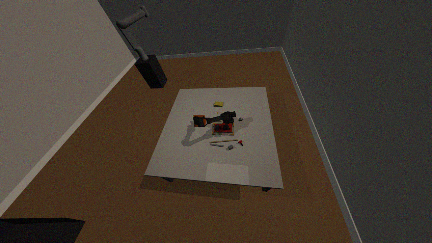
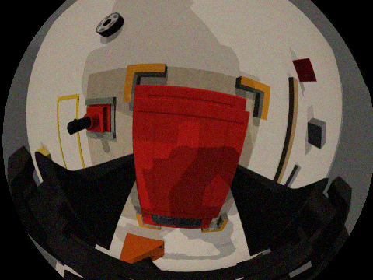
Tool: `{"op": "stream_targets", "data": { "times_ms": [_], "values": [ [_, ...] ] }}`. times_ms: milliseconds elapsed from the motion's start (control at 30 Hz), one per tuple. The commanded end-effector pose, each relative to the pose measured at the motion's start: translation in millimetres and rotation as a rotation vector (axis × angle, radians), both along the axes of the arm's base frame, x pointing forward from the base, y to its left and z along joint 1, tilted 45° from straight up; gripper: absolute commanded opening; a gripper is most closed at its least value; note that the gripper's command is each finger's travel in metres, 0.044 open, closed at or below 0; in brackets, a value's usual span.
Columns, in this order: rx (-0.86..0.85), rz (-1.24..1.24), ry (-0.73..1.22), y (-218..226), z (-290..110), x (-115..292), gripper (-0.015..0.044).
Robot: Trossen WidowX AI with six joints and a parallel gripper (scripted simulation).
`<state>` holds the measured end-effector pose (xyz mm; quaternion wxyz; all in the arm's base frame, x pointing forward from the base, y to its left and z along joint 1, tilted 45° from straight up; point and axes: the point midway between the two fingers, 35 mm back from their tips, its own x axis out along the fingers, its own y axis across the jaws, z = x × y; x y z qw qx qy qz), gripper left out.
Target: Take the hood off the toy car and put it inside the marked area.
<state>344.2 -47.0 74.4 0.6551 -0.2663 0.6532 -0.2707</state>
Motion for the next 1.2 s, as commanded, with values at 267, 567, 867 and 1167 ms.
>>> {"op": "stream_targets", "data": {
  "times_ms": [267,567,867,1167],
  "values": [
    [0.008,-0.005,-0.012,6.6,7.5,1.5,0.0000],
    [0.009,-0.004,-0.011,21.3,21.8,2.3,0.0000],
    [0.006,0.003,-0.009,37.1,31.5,1.7,0.0000],
    [0.027,0.006,-0.010,93.0,-14.1,3.0,0.0000]
  ]
}}
